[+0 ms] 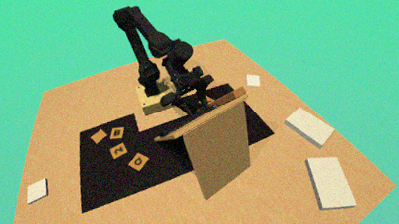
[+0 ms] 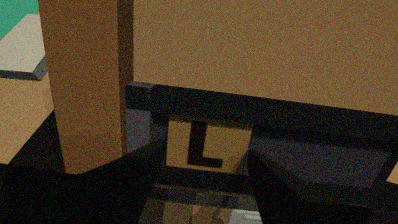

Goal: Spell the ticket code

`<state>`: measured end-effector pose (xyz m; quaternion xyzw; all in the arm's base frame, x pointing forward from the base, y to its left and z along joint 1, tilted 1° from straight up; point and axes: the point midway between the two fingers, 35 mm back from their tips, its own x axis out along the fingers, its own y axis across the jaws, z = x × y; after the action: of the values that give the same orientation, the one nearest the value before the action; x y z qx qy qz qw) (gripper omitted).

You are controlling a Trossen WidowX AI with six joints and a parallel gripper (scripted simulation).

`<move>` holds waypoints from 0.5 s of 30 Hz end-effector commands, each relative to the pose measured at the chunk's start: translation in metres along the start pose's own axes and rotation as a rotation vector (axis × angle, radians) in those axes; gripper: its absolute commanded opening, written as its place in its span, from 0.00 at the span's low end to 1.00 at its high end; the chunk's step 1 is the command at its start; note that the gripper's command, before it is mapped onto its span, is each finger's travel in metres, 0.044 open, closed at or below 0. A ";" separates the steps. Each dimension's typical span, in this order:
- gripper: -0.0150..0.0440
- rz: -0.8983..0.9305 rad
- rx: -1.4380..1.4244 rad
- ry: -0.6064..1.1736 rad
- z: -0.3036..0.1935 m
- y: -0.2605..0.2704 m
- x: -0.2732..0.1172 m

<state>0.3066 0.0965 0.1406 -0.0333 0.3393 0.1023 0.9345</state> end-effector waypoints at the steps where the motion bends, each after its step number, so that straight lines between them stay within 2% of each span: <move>1: 0.75 -0.001 0.006 -0.009 0.002 0.000 -0.006; 15: 0.75 -0.001 0.006 -0.009 0.002 0.001 -0.017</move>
<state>0.2972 0.0953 0.1510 -0.0322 0.3360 0.1034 0.9356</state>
